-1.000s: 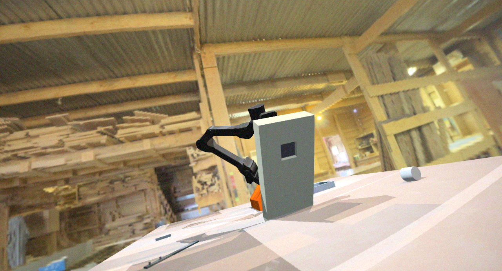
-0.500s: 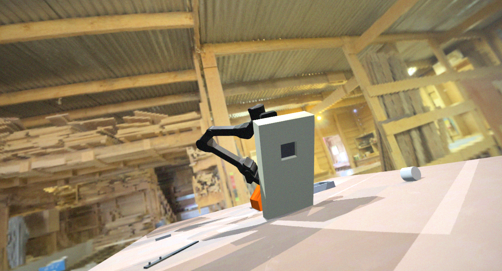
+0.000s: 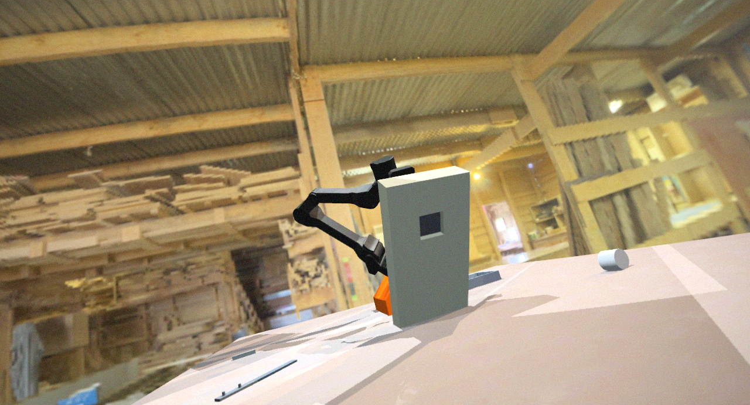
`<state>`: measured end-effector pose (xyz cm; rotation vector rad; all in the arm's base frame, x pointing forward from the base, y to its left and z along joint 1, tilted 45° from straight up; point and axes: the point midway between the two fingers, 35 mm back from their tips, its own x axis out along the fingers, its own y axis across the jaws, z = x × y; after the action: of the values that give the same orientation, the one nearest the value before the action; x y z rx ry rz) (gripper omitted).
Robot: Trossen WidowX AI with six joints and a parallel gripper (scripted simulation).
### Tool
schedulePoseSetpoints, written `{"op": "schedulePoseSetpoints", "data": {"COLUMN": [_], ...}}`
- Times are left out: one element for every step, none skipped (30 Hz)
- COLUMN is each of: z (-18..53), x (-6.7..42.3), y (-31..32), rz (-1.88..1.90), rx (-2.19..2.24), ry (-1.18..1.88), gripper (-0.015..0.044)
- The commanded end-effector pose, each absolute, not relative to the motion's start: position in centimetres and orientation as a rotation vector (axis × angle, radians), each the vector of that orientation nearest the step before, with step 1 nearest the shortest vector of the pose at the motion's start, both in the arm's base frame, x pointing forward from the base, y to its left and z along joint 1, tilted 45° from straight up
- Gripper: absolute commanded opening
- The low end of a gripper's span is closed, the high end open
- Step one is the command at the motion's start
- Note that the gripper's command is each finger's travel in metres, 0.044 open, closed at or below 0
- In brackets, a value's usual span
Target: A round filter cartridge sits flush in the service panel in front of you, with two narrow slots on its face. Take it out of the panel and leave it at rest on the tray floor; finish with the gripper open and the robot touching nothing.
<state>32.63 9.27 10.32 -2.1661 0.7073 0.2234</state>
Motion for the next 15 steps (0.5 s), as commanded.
{"op": "schedulePoseSetpoints", "data": {"z": [10.07,10.07,10.07,10.06,10.04,10.03,10.02,10.0,9.99,9.98,9.96,9.95,9.94,9.92,9.92], "x": [32.9,32.91,32.91,32.94,32.98,33.0,33.02,33.06,33.08,33.11,33.15,33.16,33.19,33.23,33.24], "y": [9.09,9.08,9.08,9.07,9.05,9.04,9.03,9.01,9.0,8.99,8.97,8.96,8.95,8.92,8.92], "rz": [0.229,0.229,0.229,0.229,0.229,0.229,0.229,0.229,0.229,0.229,0.229,0.229,0.229,0.229,0.229], "rx": [-2.17,-2.17,-2.17,-2.17,-2.17,-2.17,-2.17,-2.17,-2.17,-2.17,-2.17,-2.17,-2.17,-2.17,-2.17], "ry": [0.709,0.709,0.709,0.709,0.709,0.709,0.709,0.709,0.709,0.709,0.709,0.709,0.709,0.709,0.709], "gripper": [0.0109,0.0109,0.0109,0.0109,0.0109,0.0109,0.0109,0.0109,0.0109,0.0109,0.0109,0.0109,0.0109,0.0109,0.0109]}}
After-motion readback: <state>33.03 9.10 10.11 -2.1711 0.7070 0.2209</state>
